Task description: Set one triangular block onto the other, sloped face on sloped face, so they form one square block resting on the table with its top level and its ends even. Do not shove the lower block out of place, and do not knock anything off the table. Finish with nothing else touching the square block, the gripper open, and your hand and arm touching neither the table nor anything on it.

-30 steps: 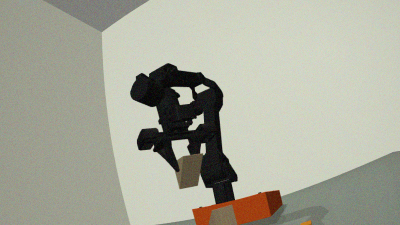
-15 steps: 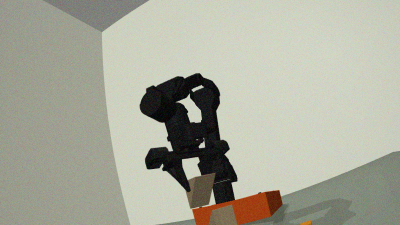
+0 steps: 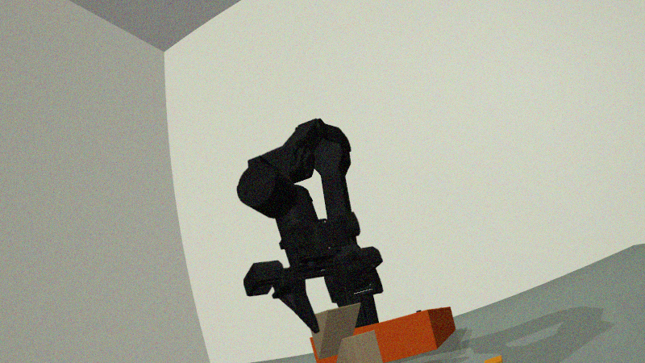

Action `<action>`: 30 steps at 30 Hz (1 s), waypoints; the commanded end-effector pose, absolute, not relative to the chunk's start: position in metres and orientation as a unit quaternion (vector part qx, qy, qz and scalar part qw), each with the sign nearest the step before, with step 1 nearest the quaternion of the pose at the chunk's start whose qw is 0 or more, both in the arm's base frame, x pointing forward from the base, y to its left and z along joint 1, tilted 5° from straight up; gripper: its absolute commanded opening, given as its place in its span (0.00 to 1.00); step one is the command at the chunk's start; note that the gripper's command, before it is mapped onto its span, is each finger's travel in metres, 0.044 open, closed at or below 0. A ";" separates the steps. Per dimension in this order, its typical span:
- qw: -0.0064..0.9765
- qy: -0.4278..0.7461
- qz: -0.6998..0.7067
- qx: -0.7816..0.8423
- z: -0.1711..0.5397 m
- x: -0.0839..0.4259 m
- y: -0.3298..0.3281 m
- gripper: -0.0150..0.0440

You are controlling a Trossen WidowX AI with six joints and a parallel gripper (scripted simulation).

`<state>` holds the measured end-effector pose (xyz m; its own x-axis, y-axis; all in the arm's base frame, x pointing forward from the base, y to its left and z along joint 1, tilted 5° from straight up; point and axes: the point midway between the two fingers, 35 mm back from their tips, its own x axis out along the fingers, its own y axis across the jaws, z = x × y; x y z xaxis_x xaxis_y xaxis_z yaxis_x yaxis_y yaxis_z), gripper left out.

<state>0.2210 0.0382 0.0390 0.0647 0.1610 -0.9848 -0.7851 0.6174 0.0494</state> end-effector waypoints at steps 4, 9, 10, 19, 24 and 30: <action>0.674 0.595 0.350 -0.262 0.023 0.218 0.042 0.25; 0.674 0.597 0.348 -0.262 0.023 0.217 0.040 0.25; 0.674 0.597 0.348 -0.262 0.023 0.217 0.040 0.25; 0.674 0.597 0.347 -0.261 0.023 0.217 0.040 0.25; 0.674 0.597 0.347 -0.261 0.023 0.218 0.039 0.25; 0.674 0.597 0.347 -0.261 0.022 0.219 0.040 0.25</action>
<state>0.2183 0.0400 0.0229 0.0467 0.1585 -0.9862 -0.7811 0.6212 0.0629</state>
